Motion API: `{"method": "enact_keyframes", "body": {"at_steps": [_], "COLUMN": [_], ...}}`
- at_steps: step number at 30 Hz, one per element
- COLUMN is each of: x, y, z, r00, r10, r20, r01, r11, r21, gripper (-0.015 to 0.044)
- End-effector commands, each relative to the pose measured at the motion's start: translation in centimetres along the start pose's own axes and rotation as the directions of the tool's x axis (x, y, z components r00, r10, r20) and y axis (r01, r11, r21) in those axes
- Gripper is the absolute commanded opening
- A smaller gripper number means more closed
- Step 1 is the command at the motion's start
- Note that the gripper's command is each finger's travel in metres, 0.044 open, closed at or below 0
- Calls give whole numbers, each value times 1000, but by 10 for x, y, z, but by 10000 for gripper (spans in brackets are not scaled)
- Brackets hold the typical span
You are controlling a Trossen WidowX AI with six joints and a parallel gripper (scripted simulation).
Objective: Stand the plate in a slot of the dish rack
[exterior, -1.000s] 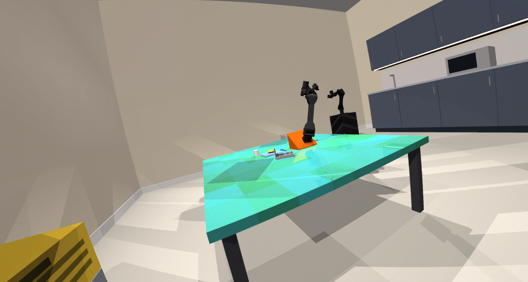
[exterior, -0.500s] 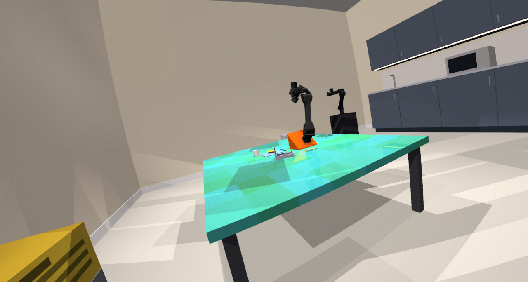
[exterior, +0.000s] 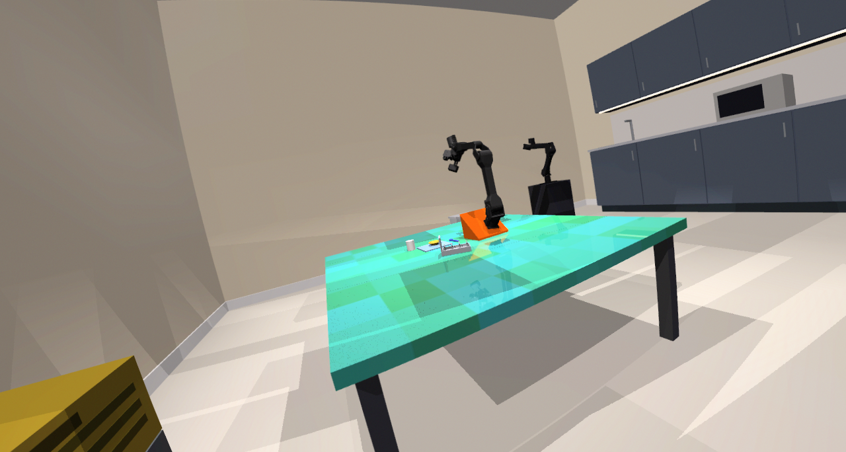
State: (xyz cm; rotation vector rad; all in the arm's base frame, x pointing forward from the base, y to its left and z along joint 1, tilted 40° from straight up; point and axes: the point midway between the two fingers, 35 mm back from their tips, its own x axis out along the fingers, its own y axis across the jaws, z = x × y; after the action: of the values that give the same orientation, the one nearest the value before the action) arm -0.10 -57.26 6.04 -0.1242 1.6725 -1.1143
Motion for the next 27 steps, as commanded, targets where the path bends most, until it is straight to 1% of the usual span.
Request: {"method": "enact_keyframes", "body": {"at_steps": [1, 7, 14, 20, 27], "x": [-16, -45, -89, -132, -187], "y": [34, 88, 153, 207, 265], "z": [23, 53, 75, 82, 78], "r00": [994, 960, 886, 797, 672], "r10": [101, 261, 451, 599, 740], "r20": [51, 101, 111, 75, -14], "r01": [-97, -239, -393, -509, -623], "r11": [993, 952, 855, 733, 556], "r21": [-69, -194, -339, -451, -551], "gripper": [400, 400, 400, 400, 400]}}
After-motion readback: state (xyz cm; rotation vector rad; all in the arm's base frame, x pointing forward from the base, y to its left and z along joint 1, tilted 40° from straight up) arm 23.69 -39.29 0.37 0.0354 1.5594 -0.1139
